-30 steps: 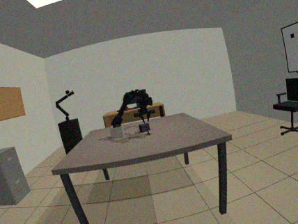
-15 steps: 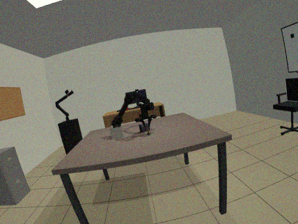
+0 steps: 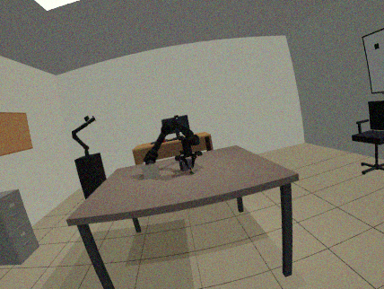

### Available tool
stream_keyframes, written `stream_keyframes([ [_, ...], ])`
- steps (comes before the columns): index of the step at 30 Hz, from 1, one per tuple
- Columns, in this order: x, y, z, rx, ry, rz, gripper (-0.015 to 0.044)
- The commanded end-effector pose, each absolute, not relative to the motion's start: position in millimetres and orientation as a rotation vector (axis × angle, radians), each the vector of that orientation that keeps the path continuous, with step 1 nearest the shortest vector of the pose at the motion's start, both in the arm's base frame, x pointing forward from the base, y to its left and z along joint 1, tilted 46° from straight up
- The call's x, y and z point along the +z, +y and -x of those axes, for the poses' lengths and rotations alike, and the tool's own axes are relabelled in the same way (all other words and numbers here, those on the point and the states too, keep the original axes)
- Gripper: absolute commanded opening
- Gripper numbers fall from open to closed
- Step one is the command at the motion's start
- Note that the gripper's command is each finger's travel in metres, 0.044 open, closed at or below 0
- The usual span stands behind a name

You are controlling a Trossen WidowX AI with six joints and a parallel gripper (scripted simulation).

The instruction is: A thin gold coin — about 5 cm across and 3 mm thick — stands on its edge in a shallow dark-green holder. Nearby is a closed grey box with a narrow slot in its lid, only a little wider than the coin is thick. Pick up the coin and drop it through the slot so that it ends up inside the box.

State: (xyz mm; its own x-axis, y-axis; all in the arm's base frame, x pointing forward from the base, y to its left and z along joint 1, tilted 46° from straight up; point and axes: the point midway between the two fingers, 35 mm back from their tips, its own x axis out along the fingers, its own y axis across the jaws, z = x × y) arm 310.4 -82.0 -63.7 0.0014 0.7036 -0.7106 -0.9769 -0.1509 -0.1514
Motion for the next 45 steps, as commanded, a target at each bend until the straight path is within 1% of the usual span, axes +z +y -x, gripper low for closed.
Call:
stream_keyframes([
  [1, -68, -77, -311, 1.556, 0.461, 0.780, 0.0161],
  [19, -86, -58, -310, 1.557, 0.459, 0.778, 0.0161],
  [25, -86, -58, -310, 1.557, 0.459, 0.778, 0.0003],
  [36, -86, -58, -310, 1.557, 0.459, 0.778, 0.0000],
  [45, -73, -73, -312, 1.556, 0.461, 0.780, 0.0000],
])
